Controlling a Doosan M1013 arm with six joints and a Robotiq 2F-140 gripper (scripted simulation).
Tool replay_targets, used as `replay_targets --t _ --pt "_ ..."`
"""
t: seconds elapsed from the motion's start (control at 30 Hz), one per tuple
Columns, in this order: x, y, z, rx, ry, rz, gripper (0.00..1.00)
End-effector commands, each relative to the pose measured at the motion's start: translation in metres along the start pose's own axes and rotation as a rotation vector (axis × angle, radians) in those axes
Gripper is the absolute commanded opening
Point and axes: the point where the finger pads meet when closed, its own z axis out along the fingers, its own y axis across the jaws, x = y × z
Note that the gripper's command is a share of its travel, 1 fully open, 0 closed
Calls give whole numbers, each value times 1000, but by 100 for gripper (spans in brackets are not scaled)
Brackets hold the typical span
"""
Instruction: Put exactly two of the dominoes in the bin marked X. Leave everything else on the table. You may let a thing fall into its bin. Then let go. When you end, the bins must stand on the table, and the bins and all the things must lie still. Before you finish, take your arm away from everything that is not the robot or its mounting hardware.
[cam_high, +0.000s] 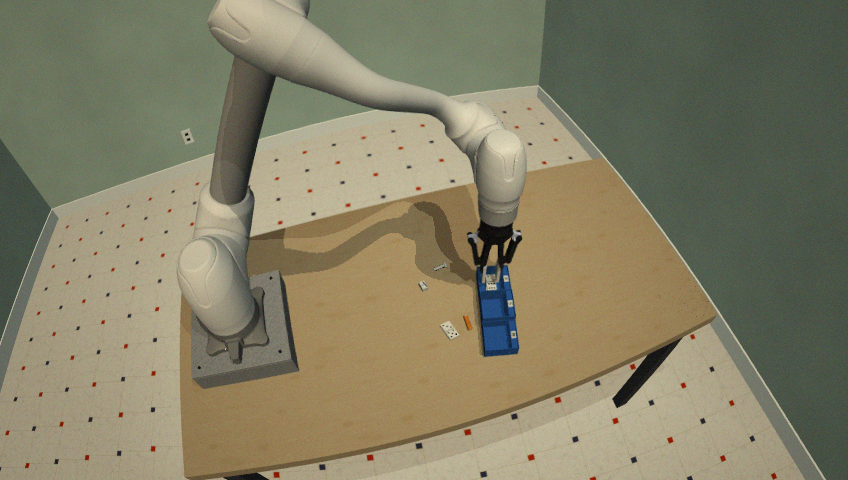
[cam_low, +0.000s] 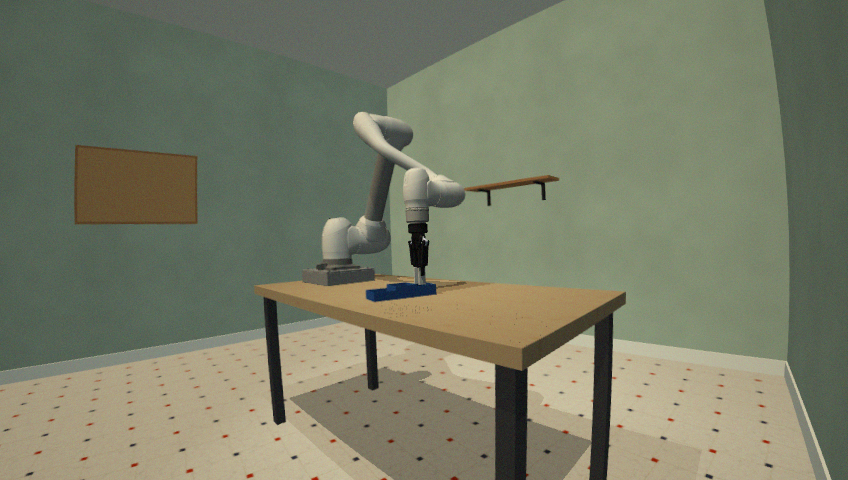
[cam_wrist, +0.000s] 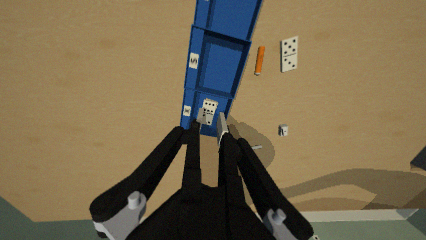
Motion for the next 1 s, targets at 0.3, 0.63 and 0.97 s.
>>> replay_targets --t 0.3,0.63,0.97 --pt "0 0 -17 0 2 -1 19" --pt "0 0 -17 0 2 -1 19" --pt "0 0 -17 0 2 -1 19"
